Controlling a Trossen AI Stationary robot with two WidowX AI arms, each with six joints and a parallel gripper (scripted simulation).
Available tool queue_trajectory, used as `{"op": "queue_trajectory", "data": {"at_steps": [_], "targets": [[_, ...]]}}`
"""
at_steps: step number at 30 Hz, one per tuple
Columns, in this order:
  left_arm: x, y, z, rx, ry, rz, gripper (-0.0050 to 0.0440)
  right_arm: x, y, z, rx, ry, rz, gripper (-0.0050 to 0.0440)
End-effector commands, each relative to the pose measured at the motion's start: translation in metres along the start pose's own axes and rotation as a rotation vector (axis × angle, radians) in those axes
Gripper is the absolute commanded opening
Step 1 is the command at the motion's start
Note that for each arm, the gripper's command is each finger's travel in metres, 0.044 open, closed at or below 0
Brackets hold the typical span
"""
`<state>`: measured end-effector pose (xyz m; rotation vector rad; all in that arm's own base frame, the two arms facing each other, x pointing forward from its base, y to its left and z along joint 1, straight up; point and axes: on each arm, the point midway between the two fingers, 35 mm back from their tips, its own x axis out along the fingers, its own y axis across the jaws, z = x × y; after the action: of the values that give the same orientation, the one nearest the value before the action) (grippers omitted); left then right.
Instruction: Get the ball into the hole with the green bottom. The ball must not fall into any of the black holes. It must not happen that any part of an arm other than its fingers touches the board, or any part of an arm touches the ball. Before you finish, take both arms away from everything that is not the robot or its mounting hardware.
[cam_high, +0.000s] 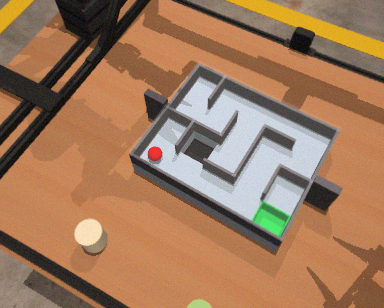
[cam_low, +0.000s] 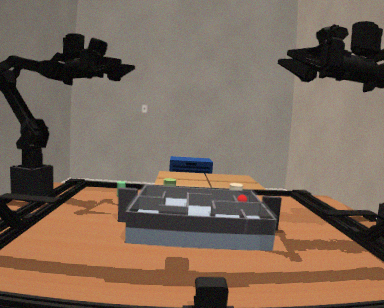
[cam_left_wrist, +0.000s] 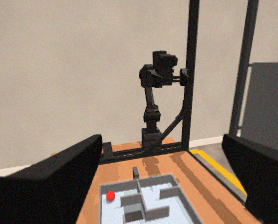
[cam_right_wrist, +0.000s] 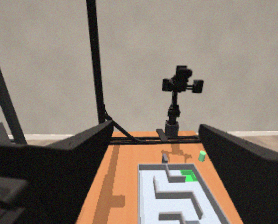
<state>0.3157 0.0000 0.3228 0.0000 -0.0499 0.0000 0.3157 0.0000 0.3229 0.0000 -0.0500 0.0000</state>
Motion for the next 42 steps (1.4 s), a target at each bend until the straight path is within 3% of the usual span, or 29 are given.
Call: {"op": "queue_trajectory", "data": {"at_steps": [1,19,25,32,34,42], "targets": [[0.000,0.000,0.000,0.000,0.000,0.000,0.0400,0.000,0.000,0.000,0.000,0.000,0.000,0.0400],[0.000,0.000,0.000,0.000,0.001,0.000,0.0400,0.000,0.000,0.000,0.000,0.001,0.000,0.0400],[0.009,-0.002,-0.009,-0.014,0.061,-0.004,0.0400,0.008,-0.005,-0.011,-0.017,0.061,-0.014,0.0400],[0.041,-0.009,-0.048,-0.068,0.306,-0.013,0.0400,0.032,-0.026,-0.057,-0.076,0.310,-0.060,0.0400],[0.041,-0.009,-0.048,-0.068,0.306,-0.013,0.0400,0.032,-0.026,-0.057,-0.076,0.310,-0.060,0.0400],[0.078,-0.024,-0.132,-0.151,0.768,0.011,0.0400,0.046,-0.069,-0.148,-0.139,0.791,-0.094,0.0400]]}}
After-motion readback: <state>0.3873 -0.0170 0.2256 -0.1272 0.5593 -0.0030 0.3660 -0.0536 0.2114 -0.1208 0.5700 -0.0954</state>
